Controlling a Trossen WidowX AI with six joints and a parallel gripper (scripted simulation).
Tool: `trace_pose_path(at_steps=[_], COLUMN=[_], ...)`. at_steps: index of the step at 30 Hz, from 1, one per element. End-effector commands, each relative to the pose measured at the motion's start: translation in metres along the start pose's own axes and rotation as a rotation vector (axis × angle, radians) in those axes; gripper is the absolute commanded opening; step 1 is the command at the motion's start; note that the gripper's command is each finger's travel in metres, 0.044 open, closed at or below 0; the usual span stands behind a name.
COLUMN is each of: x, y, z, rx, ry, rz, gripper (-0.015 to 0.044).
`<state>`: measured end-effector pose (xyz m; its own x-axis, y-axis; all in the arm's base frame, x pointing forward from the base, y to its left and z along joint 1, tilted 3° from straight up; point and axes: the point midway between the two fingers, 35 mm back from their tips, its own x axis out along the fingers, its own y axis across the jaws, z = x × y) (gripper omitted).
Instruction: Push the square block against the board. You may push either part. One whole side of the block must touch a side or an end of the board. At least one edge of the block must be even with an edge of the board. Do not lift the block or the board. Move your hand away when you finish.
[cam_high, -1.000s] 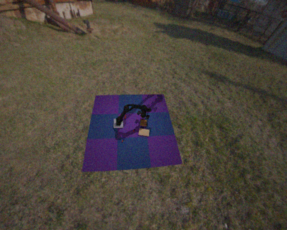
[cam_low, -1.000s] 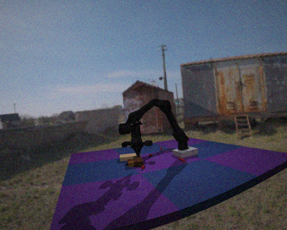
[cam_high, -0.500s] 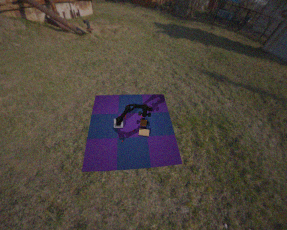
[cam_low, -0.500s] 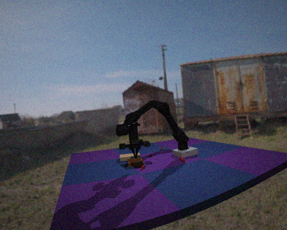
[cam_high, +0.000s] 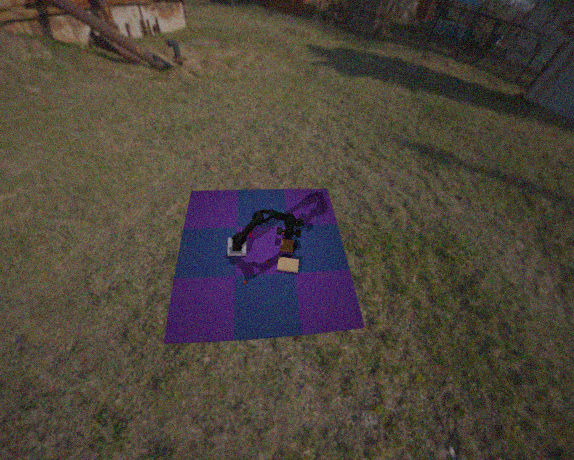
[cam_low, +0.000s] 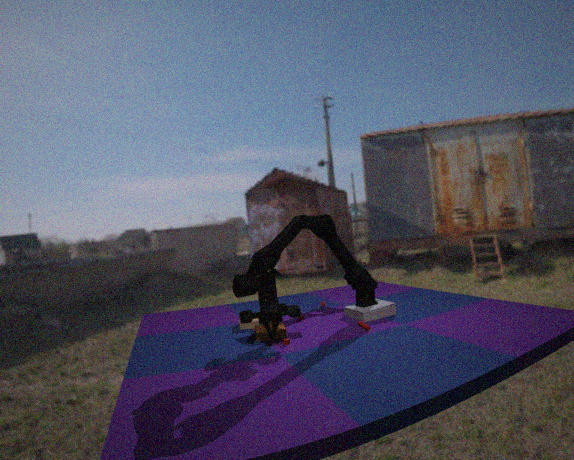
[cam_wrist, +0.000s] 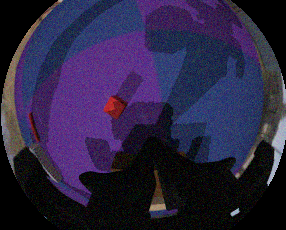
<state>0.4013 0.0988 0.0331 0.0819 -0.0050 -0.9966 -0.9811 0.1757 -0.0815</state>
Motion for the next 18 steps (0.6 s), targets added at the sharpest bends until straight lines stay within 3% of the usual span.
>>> trace_pose_path(at_steps=[1,18], x=[0.000,0.000], y=[-0.001,-0.002], z=[-0.004,-0.017], rx=[-0.004,-0.004], ry=[0.003,0.004], rz=[-0.005,-0.005], gripper=[0.0000,0.0000])
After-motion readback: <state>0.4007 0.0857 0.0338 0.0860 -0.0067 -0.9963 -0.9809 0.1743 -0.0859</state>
